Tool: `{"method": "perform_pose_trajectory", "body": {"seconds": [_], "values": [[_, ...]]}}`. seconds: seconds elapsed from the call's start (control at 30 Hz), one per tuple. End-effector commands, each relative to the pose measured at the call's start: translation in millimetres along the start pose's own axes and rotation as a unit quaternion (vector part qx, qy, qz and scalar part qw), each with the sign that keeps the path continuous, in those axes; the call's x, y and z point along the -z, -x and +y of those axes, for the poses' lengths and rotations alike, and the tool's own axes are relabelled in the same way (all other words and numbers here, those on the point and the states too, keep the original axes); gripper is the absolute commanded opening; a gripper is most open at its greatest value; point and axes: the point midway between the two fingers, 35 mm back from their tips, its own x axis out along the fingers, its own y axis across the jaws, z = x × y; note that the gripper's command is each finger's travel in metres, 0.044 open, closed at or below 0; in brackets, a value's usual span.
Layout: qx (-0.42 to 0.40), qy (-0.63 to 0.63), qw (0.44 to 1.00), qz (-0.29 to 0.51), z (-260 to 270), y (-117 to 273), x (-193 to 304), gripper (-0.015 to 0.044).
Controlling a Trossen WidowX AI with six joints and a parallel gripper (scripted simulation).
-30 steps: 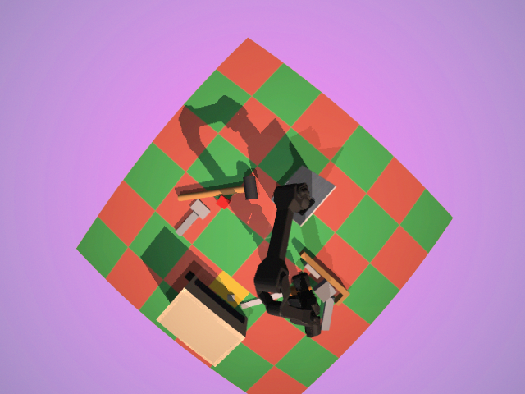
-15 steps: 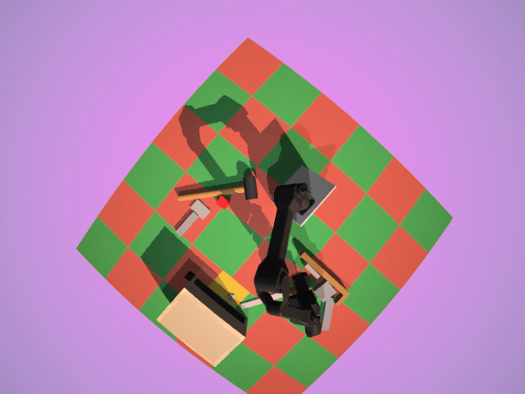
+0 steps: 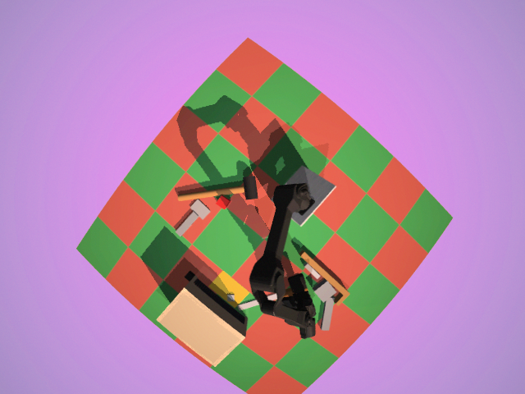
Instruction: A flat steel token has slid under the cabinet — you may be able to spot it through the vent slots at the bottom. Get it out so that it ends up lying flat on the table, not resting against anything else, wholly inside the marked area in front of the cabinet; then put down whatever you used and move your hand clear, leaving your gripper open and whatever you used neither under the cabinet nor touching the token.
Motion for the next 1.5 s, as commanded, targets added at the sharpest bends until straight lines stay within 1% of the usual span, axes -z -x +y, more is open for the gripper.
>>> {"method": "perform_pose_trajectory", "body": {"seconds": [0.0,1.07,1.47], "values": [[-0.001,-0.003,1.000,-0.004,1,0,-13,0.0000],[0.001,-0.003,1.000,-0.006,1,0,-79,0.0000],[0.001,-0.003,1.000,-0.006,0,-1,-81,0.0000]]}}
